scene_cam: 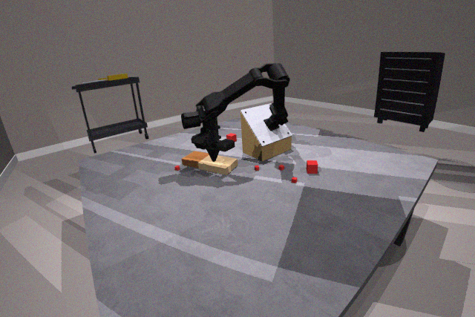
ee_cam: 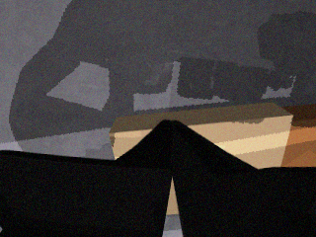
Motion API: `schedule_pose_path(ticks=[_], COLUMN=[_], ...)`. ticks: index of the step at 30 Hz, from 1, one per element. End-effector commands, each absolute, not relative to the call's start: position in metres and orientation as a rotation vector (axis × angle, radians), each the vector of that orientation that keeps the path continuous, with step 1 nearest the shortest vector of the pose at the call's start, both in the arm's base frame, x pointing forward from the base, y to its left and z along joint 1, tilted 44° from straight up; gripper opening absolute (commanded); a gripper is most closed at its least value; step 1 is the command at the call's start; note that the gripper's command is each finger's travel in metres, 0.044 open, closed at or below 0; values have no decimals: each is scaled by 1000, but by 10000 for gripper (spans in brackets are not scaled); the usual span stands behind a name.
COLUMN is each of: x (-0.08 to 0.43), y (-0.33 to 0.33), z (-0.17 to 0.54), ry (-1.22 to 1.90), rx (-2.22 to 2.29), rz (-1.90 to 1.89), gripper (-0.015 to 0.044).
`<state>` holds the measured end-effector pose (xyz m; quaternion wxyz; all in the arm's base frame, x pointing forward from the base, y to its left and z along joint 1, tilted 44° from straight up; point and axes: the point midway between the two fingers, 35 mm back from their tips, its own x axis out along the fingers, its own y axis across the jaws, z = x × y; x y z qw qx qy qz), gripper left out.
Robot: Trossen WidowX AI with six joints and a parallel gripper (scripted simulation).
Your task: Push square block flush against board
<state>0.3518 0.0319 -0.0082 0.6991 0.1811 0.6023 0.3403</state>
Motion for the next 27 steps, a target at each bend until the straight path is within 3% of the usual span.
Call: schedule_pose_path(ticks=[1, 15, 20, 27], x=[362, 376, 379, 378], y=[25, 14, 50, 52], z=[-14, -25, -63, -65], ry=[1282, 1158, 1157, 1156], rx=[292, 89, 91, 91], rz=[843, 997, 998, 999], gripper=[0, 0, 0, 0])
